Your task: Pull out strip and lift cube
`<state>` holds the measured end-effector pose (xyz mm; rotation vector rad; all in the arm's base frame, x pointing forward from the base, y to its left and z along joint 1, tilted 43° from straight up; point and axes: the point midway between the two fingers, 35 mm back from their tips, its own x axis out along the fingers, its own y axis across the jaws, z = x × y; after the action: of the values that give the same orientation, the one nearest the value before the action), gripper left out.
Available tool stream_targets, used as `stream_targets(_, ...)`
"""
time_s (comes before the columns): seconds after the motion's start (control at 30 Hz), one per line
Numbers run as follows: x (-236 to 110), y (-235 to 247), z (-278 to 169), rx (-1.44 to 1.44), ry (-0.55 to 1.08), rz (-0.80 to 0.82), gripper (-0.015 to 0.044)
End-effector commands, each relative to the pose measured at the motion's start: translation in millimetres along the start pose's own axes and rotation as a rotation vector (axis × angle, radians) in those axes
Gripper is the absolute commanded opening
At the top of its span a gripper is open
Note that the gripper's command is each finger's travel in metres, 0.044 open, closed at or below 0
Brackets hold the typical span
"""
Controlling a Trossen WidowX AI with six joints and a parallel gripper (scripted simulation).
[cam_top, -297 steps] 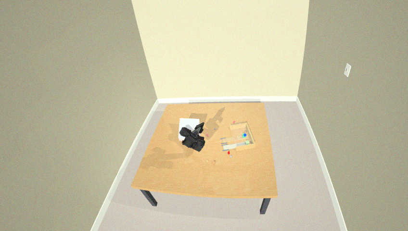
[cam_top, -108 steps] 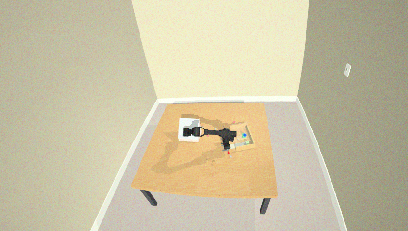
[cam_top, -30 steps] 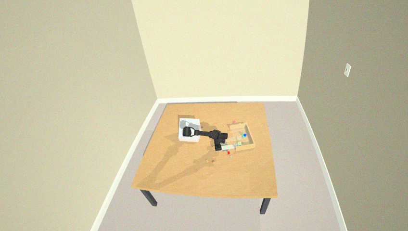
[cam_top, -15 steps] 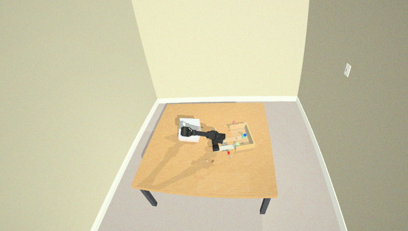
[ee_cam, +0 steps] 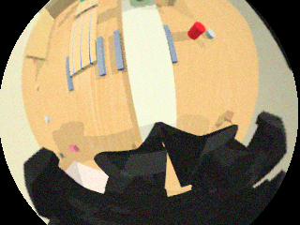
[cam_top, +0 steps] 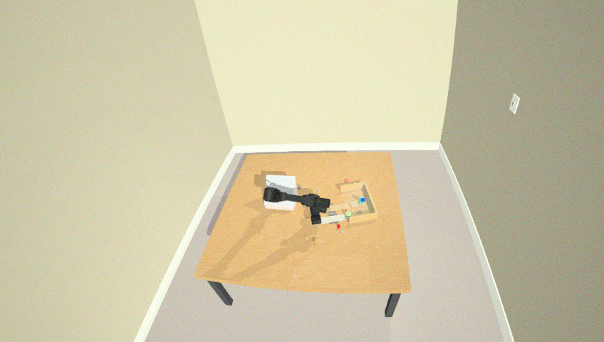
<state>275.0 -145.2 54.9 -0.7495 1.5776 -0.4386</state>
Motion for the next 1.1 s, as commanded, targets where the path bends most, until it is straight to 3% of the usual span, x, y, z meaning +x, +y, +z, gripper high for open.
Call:
stream_targets(0.0,5,2,-12,-0.008,0.022,0.008,0.0000)
stream_targets(1.07,4,1,-62,-0.010,0.024,0.008,0.0000)
